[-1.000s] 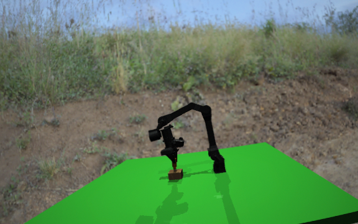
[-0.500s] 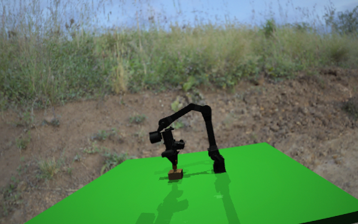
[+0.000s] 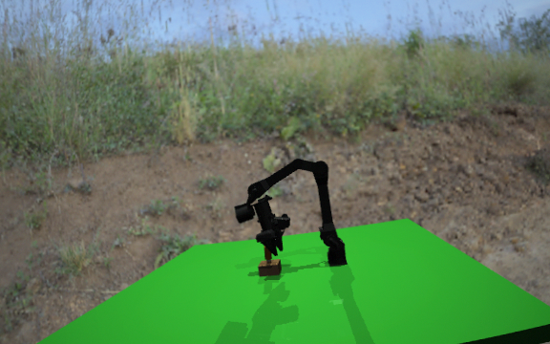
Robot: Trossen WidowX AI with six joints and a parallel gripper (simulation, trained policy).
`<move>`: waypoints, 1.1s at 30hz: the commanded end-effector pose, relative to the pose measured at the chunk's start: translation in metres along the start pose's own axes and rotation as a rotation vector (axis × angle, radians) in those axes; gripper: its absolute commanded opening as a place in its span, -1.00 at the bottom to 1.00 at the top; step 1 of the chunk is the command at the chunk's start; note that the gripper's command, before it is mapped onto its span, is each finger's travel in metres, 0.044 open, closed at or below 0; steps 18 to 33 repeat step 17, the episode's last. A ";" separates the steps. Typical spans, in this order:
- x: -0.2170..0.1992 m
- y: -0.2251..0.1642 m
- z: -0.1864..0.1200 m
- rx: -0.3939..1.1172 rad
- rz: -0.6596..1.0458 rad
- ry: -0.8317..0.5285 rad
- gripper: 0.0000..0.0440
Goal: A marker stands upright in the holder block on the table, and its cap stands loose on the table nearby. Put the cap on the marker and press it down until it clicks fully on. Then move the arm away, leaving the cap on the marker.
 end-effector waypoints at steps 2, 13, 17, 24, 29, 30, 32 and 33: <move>-0.001 0.003 0.003 0.015 -0.011 -0.013 0.98; -0.005 0.002 -0.028 0.150 -0.031 -0.036 1.00; -0.005 0.003 -0.038 0.189 -0.039 -0.042 1.00; -0.005 0.003 -0.038 0.189 -0.039 -0.042 1.00; -0.005 0.003 -0.038 0.189 -0.039 -0.042 1.00; -0.005 0.003 -0.038 0.189 -0.039 -0.042 1.00; -0.005 0.003 -0.038 0.189 -0.039 -0.042 1.00; -0.005 0.003 -0.038 0.189 -0.039 -0.042 1.00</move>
Point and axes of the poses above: the point midway between the two fingers, 35 mm back from their tips, its own z axis out along the fingers, its own x axis across the jaws, y = z × x, the point moved 4 cm from there along -z, back along the fingers, and after that the axes turned 13 degrees about -z, right-handed, at the moved point
